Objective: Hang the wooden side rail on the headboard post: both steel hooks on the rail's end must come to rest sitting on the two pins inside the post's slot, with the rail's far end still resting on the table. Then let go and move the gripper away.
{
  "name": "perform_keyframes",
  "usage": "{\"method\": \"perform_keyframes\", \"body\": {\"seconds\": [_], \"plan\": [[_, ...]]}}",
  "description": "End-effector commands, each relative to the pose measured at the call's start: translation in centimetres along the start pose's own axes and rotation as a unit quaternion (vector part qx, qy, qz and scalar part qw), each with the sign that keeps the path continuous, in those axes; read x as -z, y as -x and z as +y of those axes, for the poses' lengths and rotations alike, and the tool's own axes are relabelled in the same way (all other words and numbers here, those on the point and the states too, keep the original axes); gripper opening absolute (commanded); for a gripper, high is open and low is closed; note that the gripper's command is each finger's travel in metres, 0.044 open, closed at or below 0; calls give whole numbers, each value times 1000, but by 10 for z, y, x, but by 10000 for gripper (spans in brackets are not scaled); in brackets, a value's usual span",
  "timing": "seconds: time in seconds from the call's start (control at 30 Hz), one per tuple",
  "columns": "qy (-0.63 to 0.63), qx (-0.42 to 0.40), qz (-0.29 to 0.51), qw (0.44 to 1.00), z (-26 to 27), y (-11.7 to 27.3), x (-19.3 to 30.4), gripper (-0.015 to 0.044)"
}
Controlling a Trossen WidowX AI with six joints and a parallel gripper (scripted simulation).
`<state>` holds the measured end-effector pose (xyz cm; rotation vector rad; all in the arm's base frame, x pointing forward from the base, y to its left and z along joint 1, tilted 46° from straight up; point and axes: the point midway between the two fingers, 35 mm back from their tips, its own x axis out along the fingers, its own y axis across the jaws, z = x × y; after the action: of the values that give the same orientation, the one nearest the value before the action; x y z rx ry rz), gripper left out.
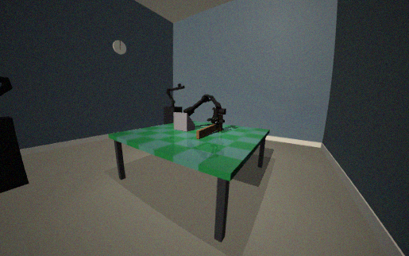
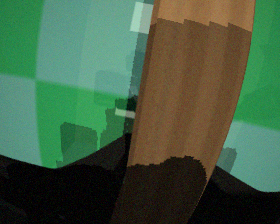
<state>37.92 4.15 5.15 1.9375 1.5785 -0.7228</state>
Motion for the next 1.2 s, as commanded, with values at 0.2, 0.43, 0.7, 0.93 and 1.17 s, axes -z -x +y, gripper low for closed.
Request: {"method": "perform_keyframes", "body": {"seconds": [0.2, 0.43, 0.7, 0.93, 1.17], "plan": [[0, -5, 1, 1000, 0, 4, 2, 0], [0, -5, 1, 1000, 1, 4, 3, 0], [0, -5, 1, 1000, 2, 3, 4, 0], [0, -5, 1, 1000, 3, 2, 4, 0], [0, -5, 1, 1000, 2, 3, 5, 0]]}}
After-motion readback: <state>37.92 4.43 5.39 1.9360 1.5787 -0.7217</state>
